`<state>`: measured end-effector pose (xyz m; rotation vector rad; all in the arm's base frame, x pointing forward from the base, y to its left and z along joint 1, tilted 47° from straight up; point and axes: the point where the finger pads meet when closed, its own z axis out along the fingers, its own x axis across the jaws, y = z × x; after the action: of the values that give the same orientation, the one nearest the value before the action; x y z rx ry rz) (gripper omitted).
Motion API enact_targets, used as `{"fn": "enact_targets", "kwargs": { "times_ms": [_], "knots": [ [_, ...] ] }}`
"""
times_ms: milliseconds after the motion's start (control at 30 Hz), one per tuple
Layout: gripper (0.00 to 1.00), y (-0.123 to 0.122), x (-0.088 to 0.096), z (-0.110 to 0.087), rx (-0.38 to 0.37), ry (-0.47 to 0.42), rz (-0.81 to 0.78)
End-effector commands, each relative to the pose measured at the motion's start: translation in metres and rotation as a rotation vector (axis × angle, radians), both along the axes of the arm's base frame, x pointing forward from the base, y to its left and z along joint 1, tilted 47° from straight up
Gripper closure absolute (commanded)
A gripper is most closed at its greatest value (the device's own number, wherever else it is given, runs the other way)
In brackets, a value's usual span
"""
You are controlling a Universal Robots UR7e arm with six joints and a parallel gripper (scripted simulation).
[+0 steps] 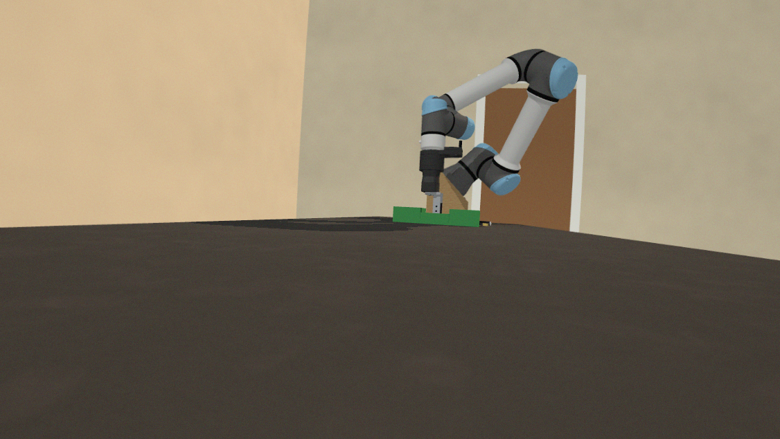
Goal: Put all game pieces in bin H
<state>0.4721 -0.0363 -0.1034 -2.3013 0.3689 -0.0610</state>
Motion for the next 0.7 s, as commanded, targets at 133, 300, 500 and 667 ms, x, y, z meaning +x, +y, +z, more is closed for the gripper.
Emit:
{"fn": "enact_targets", "kwargs": {
  "times_ms": [133,300,500,667],
  "knots": [
    [0.35,-0.009,-0.002,0.009,-0.001,-0.001,-0.001],
    [0.35,-0.015,-0.003,0.014,-0.001,-0.001,-0.001],
    [0.35,-0.028,-0.006,0.027,-0.001,-0.001,-0.001],
    [0.35,-0.028,-0.006,0.027,-0.001,-0.001,-0.001]
  ]
}}
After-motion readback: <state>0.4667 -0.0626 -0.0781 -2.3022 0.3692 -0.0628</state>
